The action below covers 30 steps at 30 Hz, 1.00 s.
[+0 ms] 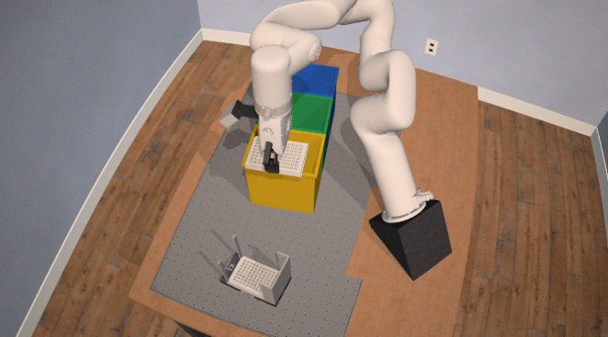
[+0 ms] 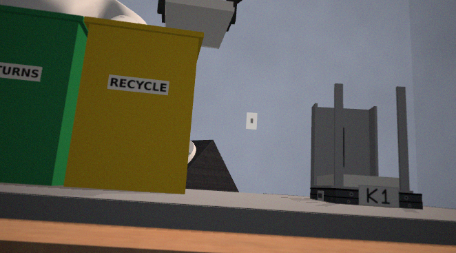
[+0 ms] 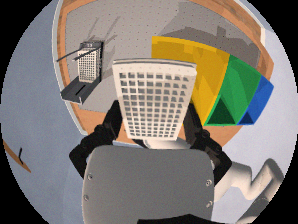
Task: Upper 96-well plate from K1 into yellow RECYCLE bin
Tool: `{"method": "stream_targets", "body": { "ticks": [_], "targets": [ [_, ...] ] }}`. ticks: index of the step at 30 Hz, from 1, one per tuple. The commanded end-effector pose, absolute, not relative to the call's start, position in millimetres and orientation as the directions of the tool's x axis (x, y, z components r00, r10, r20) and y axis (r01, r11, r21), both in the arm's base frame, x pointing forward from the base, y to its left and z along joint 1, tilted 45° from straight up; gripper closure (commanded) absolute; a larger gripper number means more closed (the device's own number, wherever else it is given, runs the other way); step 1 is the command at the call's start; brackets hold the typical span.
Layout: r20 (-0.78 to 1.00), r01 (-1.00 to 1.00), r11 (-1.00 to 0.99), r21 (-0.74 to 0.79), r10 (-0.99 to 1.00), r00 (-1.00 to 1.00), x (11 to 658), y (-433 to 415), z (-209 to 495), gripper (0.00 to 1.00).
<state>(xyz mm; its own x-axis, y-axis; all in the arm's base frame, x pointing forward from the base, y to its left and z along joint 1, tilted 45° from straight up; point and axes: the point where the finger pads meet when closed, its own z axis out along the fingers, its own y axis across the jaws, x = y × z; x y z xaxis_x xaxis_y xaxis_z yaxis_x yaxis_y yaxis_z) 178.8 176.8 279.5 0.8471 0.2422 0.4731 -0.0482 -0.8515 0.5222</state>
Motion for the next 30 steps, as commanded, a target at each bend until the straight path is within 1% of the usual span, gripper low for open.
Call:
{"method": "stream_targets", "body": {
  "ticks": [1, 15, 30],
  "targets": [
    [0.475, -0.046, -0.853, 0.520, 0.243, 0.845, 177, 162, 289, 1.00],
    [0.475, -0.047, -0.853, 0.520, 0.243, 0.845, 176, 126, 308, 1.00],
    [0.475, -0.047, -0.853, 0.520, 0.243, 0.846, 175, 124, 309, 1.00]
  ]
}}
